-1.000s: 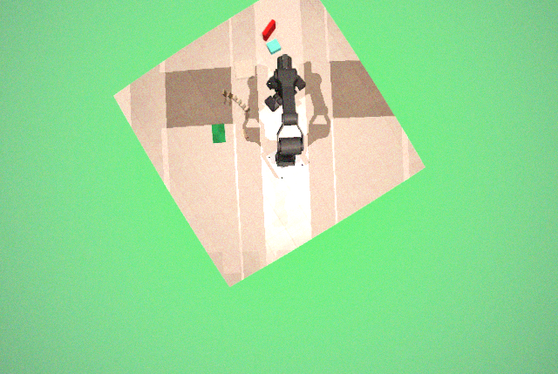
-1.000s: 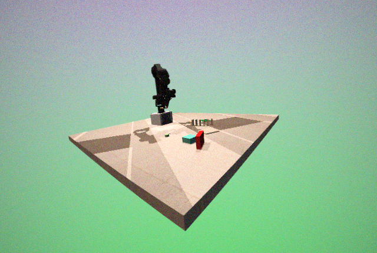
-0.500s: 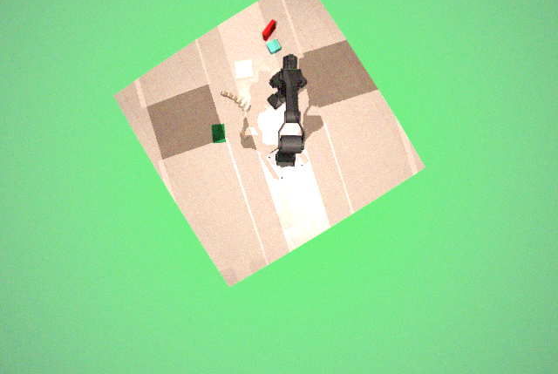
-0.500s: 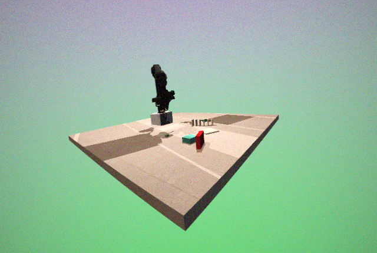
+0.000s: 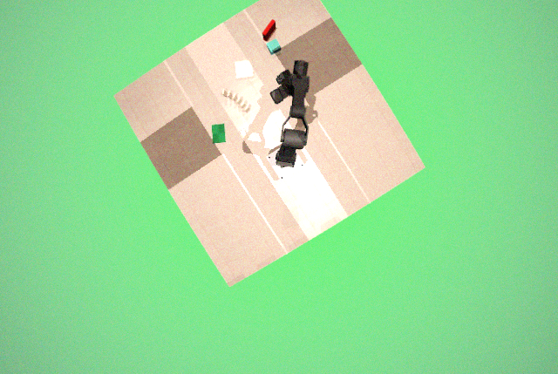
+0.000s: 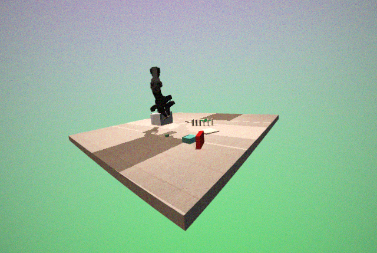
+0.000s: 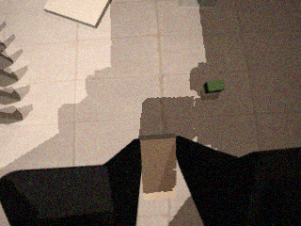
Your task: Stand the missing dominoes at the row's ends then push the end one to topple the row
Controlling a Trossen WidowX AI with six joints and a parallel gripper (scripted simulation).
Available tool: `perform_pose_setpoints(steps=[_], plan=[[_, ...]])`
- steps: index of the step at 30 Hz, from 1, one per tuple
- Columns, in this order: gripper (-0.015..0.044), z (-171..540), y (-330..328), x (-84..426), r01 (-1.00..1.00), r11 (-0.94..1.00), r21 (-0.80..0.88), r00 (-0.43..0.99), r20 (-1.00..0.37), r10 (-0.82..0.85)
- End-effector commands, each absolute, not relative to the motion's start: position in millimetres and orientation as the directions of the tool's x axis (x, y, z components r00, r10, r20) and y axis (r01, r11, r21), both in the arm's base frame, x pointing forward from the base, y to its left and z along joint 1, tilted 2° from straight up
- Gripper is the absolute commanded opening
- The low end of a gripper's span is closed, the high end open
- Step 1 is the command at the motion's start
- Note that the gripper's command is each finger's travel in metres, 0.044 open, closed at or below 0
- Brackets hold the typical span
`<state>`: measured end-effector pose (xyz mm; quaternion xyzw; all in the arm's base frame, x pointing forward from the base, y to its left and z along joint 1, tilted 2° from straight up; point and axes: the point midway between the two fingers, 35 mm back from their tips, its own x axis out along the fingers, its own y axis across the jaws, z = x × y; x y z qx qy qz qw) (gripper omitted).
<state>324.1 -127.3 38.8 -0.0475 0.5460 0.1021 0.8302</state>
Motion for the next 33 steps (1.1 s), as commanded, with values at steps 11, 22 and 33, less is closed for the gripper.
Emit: perform_pose_setpoints(steps=[11, 22, 33], plan=[[0.0107, 17.9, -145.5, 339.5, -0.161, 0.981, 0.104, 0.625, -0.759, 0.183], [0.0107, 14.5, -156.2, 337.7, -0.164, 0.977, 0.135, 0.772, -0.599, 0.213], [0.0107, 19.2, -160.0, 324.0, -0.200, 0.970, 0.139, 0.872, -0.427, 0.241]])
